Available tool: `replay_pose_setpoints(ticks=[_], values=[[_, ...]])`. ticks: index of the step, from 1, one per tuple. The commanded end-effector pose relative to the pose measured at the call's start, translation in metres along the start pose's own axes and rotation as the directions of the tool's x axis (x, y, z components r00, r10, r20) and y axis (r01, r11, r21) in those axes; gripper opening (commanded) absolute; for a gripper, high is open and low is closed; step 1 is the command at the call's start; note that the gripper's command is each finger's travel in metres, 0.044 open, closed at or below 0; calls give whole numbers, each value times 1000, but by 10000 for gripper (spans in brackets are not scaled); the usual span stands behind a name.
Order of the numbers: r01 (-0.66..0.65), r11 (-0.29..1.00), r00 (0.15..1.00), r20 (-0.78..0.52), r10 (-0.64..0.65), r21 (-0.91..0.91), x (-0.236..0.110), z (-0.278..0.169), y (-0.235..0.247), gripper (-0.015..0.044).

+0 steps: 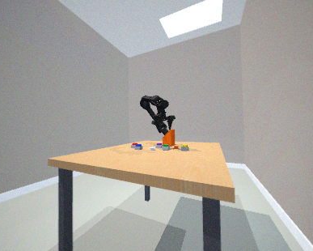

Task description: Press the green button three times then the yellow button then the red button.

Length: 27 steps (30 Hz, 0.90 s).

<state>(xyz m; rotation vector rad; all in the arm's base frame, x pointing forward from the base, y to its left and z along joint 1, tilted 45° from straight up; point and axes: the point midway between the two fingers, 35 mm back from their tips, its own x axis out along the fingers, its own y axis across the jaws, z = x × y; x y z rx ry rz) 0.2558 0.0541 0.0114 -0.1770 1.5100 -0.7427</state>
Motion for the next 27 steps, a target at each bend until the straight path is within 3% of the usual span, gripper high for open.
replay_pose_setpoints(ticks=[1, 8, 14, 22, 27], values=[[172, 968, 984, 67, -163, -180, 15, 3, 10, 400], [181, 965, 983, 71, -171, -189, 15, 3, 11, 400], [183, 965, 982, 72, -172, -188, 74, 8, 0, 243], [183, 965, 982, 72, -173, -188, 76, 8, 0, 32], [183, 965, 982, 72, -173, -188, 76, 8, 0, 20]])
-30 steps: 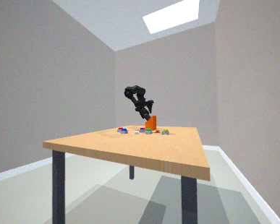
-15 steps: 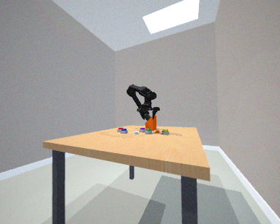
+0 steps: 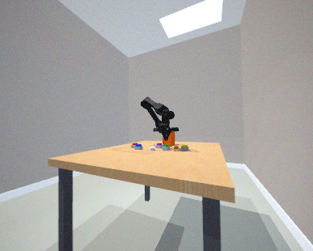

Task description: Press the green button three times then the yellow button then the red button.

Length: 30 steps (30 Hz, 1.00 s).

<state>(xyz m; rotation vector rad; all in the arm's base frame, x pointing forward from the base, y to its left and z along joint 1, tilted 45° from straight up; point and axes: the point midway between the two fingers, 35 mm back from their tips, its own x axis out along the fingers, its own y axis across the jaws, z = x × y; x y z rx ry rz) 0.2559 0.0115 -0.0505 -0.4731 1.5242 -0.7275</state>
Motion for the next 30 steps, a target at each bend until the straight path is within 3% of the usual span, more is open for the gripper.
replay_pose_setpoints(ticks=[1, 30], values=[[5, 1000, 1000, 0, -5, -7, 1, -1, 0, 20], [6, 1000, 1000, 1, -6, -7, 34, -1, -1, 20]])
